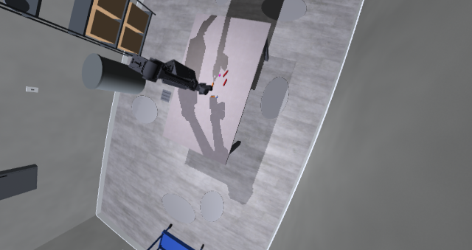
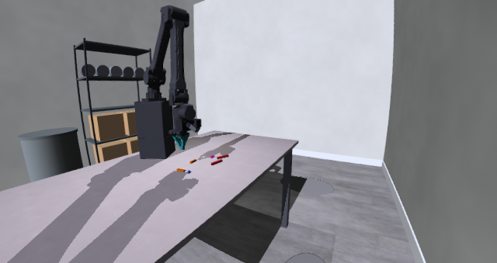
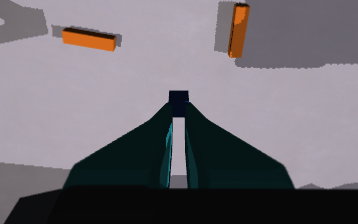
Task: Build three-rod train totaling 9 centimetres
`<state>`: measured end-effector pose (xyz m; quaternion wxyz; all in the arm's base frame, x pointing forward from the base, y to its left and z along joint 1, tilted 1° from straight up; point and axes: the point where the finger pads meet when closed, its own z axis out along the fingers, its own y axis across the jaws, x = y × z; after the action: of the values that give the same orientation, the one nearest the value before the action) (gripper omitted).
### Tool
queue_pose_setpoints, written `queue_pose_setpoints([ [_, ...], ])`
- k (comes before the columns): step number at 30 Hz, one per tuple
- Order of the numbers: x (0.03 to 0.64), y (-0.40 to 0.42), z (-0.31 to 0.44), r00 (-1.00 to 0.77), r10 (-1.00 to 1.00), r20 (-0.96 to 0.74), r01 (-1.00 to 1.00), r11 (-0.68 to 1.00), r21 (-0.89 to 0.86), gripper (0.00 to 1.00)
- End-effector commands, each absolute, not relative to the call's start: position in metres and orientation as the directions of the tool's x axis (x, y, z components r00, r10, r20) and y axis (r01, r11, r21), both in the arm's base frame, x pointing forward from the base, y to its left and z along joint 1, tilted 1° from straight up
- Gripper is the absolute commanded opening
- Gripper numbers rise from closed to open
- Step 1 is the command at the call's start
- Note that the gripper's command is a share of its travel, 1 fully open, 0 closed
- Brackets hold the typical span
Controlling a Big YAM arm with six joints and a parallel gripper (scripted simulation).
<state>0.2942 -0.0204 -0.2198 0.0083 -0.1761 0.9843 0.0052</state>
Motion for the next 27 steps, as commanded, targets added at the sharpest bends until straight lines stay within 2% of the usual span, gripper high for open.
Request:
queue_pose_setpoints([
  [1, 0.301, -0.021, -0.226, -0.941, -0.337, -0.033, -0.338, 0.941, 0.001, 0.04],
  [15, 0.3, -0.017, -0.284, -0.938, -0.346, -0.03, -0.347, 0.938, 0.002, 0.04],
  [27, 0.3, -0.016, -0.303, -0.937, -0.347, -0.03, -0.347, 0.938, 0.002, 0.04],
])
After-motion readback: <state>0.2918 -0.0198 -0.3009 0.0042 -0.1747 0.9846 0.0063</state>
